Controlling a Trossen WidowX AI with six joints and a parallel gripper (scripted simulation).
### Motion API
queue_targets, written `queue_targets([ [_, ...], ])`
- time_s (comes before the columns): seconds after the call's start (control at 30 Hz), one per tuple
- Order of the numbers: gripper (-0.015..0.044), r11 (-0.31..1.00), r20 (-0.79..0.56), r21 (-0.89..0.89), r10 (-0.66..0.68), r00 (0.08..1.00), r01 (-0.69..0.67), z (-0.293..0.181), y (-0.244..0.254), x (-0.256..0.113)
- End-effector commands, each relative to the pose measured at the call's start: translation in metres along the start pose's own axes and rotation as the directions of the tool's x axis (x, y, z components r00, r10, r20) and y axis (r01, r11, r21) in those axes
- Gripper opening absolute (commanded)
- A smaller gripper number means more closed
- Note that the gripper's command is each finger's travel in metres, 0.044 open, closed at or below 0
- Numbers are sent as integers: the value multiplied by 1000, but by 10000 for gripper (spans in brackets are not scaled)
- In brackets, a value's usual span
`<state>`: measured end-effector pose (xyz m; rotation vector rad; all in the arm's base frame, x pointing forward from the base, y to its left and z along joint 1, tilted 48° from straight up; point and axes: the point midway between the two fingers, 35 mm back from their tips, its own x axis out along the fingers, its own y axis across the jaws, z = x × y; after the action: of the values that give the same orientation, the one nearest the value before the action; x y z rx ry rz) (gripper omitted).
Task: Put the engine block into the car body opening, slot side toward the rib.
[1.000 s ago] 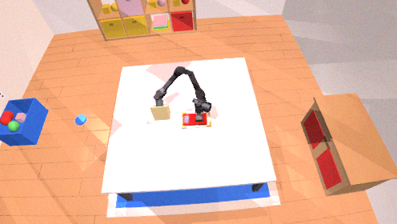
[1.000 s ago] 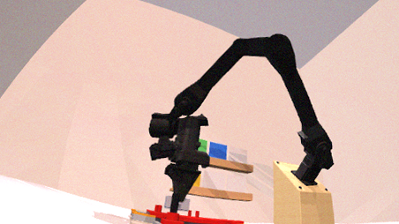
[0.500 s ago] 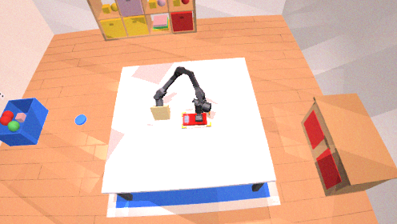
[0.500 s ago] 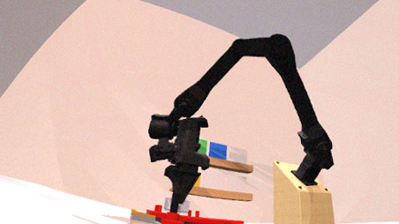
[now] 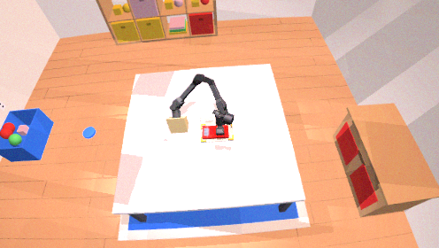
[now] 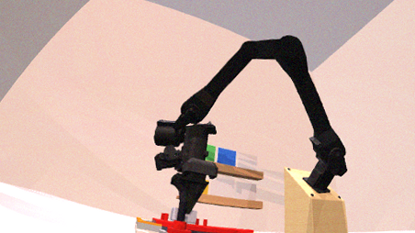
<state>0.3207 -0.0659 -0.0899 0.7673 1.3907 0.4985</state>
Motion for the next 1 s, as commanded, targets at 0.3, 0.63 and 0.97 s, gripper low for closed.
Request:
queue_targets([
  [0.3, 159, 1000, -1, 7, 5, 1000, -5, -1, 0, 5],
  [0.63, 159, 1000, -1, 7, 5, 1000, -5, -1, 0, 8],
  [0.97, 422, 1000, 0, 1, 0, 1000, 0, 0, 0, 6],
])
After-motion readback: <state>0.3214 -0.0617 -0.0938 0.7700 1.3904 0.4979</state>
